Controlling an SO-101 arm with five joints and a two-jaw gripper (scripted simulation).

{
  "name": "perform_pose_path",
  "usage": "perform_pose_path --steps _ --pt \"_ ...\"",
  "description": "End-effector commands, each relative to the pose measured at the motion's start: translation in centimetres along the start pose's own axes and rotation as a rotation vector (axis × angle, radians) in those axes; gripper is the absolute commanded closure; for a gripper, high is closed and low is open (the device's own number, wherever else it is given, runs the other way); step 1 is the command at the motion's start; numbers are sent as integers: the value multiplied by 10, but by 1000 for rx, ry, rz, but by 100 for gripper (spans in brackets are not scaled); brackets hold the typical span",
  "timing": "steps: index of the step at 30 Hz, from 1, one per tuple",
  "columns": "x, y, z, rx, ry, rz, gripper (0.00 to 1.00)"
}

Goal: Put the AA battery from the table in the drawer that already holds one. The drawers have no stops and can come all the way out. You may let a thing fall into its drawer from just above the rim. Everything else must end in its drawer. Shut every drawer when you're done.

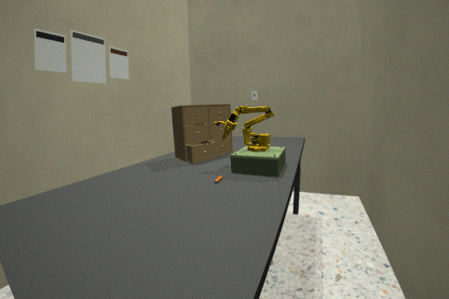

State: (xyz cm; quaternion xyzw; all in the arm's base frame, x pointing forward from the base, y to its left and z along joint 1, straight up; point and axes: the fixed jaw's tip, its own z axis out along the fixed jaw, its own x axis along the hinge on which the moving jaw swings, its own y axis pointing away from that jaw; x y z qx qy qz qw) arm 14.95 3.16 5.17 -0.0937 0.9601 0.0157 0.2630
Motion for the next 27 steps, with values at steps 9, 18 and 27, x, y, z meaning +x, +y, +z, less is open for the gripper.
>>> perform_pose_path --steps 9,18,27 --pt "4 -1 1 3 11 -1 79" --pt "4 -1 1 3 11 -1 79" --pt "-20 -5 -1 14 -53 17 79"
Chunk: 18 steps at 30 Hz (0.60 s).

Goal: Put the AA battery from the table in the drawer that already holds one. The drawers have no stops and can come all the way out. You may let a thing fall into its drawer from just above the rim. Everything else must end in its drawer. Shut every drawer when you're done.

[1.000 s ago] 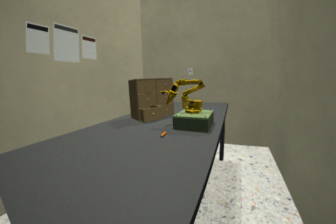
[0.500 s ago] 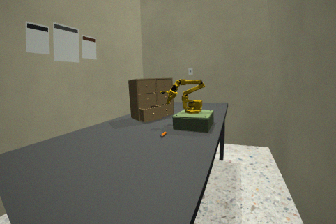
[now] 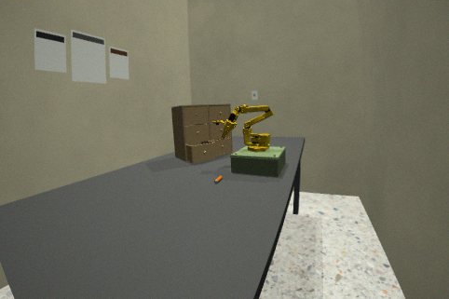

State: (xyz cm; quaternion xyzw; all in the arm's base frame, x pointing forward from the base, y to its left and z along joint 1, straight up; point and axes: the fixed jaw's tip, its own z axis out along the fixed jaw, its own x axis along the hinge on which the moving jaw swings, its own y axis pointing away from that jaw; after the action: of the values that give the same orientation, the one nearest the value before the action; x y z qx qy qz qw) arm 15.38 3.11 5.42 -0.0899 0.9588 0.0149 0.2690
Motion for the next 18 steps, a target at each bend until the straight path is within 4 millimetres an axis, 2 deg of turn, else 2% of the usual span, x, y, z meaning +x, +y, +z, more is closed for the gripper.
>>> perform_pose_path --steps 1,11,18 --pt "-22 -4 -1 12 -57 15 79" --pt "-83 -16 4 40 -217 56 79" --pt "-91 -18 5 44 -238 61 79"
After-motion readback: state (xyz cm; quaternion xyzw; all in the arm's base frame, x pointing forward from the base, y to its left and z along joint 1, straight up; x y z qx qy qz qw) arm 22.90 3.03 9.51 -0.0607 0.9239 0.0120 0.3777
